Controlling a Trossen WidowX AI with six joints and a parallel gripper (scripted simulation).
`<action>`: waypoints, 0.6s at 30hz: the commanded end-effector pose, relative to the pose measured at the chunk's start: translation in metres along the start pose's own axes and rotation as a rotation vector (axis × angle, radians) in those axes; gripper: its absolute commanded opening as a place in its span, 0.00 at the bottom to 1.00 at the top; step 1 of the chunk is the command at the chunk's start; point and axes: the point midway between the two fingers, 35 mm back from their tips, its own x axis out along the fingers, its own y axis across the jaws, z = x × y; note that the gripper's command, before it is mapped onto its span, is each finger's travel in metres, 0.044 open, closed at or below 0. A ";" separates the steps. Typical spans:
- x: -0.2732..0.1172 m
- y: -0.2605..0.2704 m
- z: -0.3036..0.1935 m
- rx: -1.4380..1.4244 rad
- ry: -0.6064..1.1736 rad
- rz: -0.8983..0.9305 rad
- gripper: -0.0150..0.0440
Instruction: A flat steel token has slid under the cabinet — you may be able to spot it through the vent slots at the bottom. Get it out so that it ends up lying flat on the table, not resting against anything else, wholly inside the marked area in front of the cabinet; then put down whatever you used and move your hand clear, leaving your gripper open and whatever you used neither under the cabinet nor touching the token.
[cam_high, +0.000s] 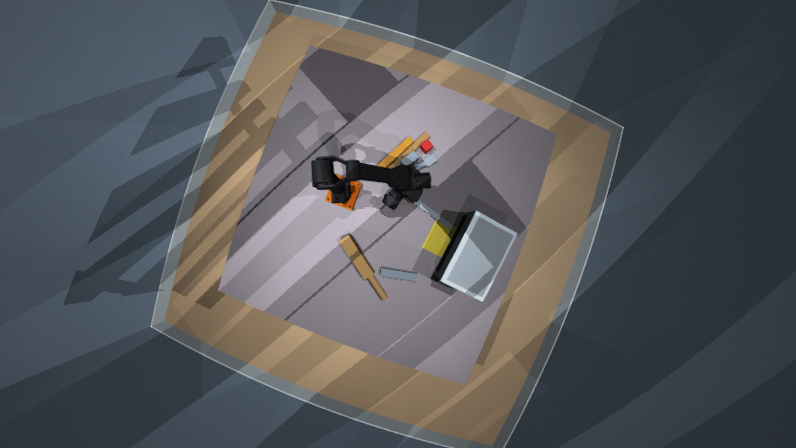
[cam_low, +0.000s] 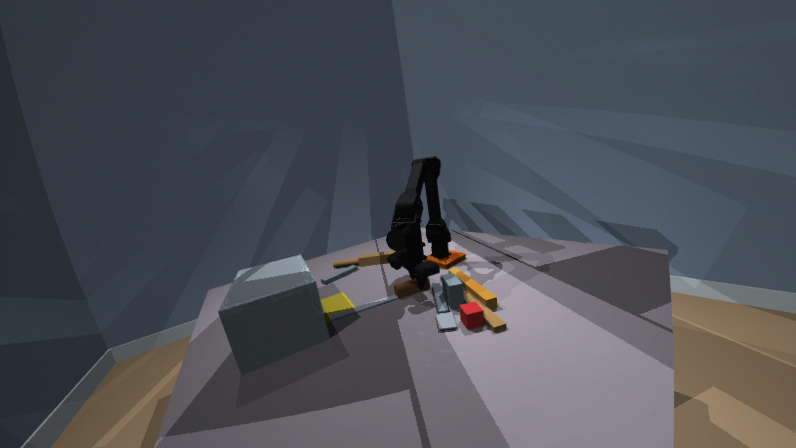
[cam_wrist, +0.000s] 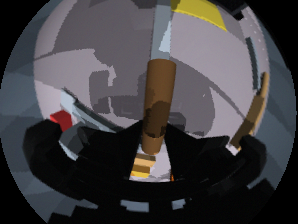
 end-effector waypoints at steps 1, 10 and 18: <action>0.000 0.000 0.000 0.001 0.000 0.000 0.31; 0.000 0.000 0.005 -0.001 0.000 0.000 0.25; -0.001 0.001 0.017 -0.004 0.001 0.000 0.25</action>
